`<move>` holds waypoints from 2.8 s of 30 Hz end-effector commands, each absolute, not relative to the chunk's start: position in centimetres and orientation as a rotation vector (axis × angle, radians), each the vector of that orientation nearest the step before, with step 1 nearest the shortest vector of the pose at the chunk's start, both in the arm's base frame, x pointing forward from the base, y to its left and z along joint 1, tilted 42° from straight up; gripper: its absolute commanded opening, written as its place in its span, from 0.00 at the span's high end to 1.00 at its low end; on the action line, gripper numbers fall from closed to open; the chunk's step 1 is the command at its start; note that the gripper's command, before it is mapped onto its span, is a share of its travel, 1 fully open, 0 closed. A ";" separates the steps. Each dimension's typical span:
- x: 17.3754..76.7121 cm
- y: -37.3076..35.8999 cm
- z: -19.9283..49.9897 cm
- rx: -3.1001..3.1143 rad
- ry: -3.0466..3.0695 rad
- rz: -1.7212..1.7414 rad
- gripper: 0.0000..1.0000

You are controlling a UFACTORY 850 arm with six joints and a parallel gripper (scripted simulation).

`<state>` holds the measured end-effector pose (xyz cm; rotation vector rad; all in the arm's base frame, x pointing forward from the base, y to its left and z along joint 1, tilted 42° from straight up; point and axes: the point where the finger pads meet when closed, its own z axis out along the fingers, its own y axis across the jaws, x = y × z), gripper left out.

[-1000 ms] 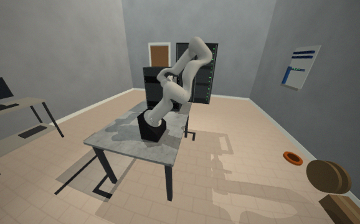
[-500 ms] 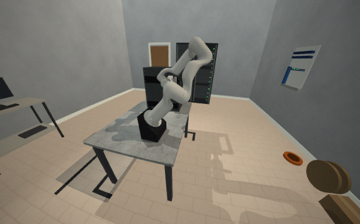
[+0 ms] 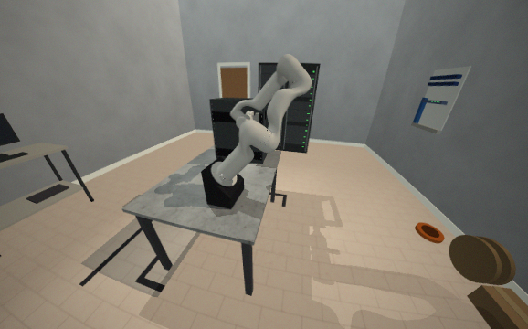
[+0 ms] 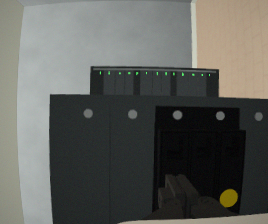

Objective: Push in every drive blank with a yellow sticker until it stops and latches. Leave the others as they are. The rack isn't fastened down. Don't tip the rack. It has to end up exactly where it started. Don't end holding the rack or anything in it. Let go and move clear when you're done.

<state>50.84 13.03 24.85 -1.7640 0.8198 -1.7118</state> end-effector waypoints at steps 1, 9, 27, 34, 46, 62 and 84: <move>50.9 13.1 24.9 -1.761 0.819 -1.713 1.00; 51.2 13.1 24.9 -1.761 0.819 -1.713 1.00; 51.5 13.1 24.9 -1.761 0.819 -1.713 1.00; 51.5 13.1 24.9 -1.761 0.819 -1.713 1.00; 48.6 13.2 25.0 -1.761 0.819 -1.712 1.00; 42.2 13.4 25.3 -1.761 0.819 -1.712 1.00; 37.1 13.5 25.5 -1.761 0.819 -1.712 1.00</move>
